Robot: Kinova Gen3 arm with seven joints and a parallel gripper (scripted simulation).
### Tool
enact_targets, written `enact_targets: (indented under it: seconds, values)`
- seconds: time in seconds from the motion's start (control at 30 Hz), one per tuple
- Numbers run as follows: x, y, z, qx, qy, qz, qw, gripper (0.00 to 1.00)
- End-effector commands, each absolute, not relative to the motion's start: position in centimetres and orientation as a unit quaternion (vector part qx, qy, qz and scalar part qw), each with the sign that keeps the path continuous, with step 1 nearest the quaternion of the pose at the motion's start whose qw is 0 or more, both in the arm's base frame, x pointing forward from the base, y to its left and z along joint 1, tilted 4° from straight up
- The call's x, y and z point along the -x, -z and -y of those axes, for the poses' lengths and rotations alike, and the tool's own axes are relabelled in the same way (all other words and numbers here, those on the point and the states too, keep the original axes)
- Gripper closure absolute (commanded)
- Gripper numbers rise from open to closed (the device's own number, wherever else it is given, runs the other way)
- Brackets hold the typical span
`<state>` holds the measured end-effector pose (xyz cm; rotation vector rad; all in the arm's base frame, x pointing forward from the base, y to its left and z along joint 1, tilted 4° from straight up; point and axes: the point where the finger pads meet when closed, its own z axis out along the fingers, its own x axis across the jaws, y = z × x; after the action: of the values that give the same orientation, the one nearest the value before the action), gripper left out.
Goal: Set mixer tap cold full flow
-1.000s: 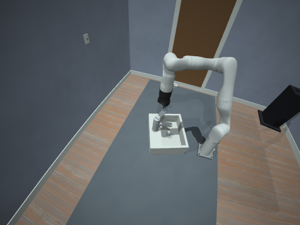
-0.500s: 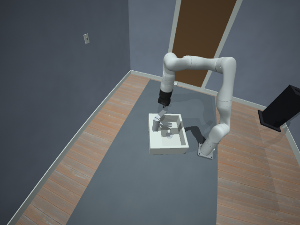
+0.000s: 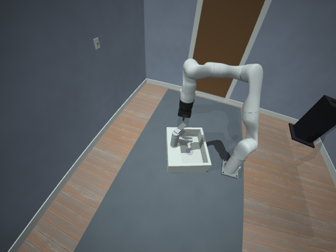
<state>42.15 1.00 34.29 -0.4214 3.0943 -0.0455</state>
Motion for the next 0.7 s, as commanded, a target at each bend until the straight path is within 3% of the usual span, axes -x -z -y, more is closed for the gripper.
enact_targets:
  seconds: [0.0,0.67]
  values:
    - [-42.25,-34.13,-0.67,0.161,0.011,-0.987,0.006,1.00]
    - [-42.88,-33.98,-0.48,0.432,0.005,-0.902,-0.004,1.00]
